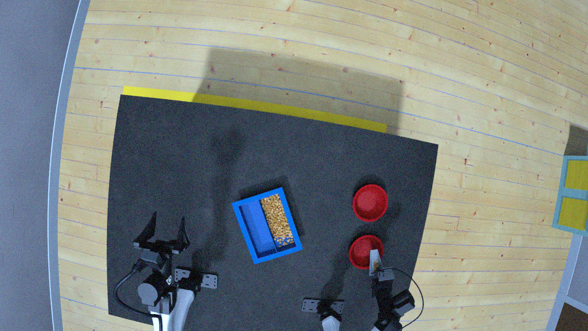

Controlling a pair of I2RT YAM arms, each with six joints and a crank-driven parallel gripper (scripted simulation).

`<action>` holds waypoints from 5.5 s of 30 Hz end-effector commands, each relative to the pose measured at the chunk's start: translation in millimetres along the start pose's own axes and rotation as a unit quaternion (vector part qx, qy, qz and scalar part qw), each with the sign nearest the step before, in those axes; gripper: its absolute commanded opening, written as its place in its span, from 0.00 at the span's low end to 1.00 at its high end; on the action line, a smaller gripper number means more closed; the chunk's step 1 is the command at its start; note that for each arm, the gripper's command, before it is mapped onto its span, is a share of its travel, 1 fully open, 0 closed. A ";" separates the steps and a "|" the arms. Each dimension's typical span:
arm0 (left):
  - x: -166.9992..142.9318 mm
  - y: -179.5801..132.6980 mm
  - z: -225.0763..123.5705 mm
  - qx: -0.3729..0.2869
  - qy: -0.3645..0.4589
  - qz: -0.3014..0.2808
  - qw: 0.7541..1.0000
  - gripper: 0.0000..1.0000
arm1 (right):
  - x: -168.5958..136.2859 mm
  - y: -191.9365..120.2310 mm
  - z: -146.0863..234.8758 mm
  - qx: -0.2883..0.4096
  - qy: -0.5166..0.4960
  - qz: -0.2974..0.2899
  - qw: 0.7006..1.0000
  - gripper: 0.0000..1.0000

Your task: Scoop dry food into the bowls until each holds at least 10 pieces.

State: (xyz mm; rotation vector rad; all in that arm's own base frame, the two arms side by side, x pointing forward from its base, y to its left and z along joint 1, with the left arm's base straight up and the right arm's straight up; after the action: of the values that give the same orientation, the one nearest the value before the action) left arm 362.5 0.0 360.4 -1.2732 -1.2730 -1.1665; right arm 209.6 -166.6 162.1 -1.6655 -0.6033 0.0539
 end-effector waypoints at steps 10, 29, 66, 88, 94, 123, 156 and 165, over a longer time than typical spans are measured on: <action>18.4 -2.4 -1.6 -0.002 0.000 -0.026 1.000 1.00 | 4.9 -12.8 -16.8 -0.015 -0.064 0.014 0.998 0.00; 18.4 -2.4 -1.6 -0.002 0.000 -0.026 1.000 1.00 | 21.1 -25.0 -32.4 -0.054 -0.179 0.014 0.982 0.00; 18.4 -2.4 -1.6 -0.002 0.000 -0.026 1.000 1.00 | 5.7 -11.4 -19.1 -0.020 -0.071 0.003 0.997 0.00; 18.4 -2.4 -1.6 -0.002 0.000 -0.026 1.000 1.00 | 3.6 -4.9 -13.3 -0.005 -0.062 0.011 0.998 0.00; 18.4 -2.4 -1.6 -0.002 0.000 -0.026 1.000 1.00 | -1.2 -2.5 7.8 -0.014 0.039 -0.023 0.999 0.00; 18.4 -2.4 -1.6 -0.002 0.000 -0.026 1.000 1.00 | -11.6 13.4 43.8 -0.009 0.236 -0.112 0.965 0.00; 18.4 -2.4 -1.6 -0.002 0.000 -0.026 1.000 1.00 | -14.4 23.2 42.6 0.044 0.261 -0.179 0.947 0.00; 18.4 -2.4 -1.6 -0.002 0.000 -0.026 1.000 1.00 | 21.6 22.7 56.8 0.086 0.250 -0.121 0.957 0.00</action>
State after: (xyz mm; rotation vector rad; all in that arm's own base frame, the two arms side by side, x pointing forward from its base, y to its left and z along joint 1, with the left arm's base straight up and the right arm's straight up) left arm 362.5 0.0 360.4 -1.2732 -1.2730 -1.1665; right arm 207.7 -112.2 127.3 -1.3390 -0.4537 -0.4901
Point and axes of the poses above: on each arm, the point where the finger pads meet when closed, its own y axis out along the fingers, its own z axis across the jaws, x = y × z, the point moved 2 cm from there along -y, back along the fingers, and after that the axes turned 5 degrees about -y, right-handed, at the moved point
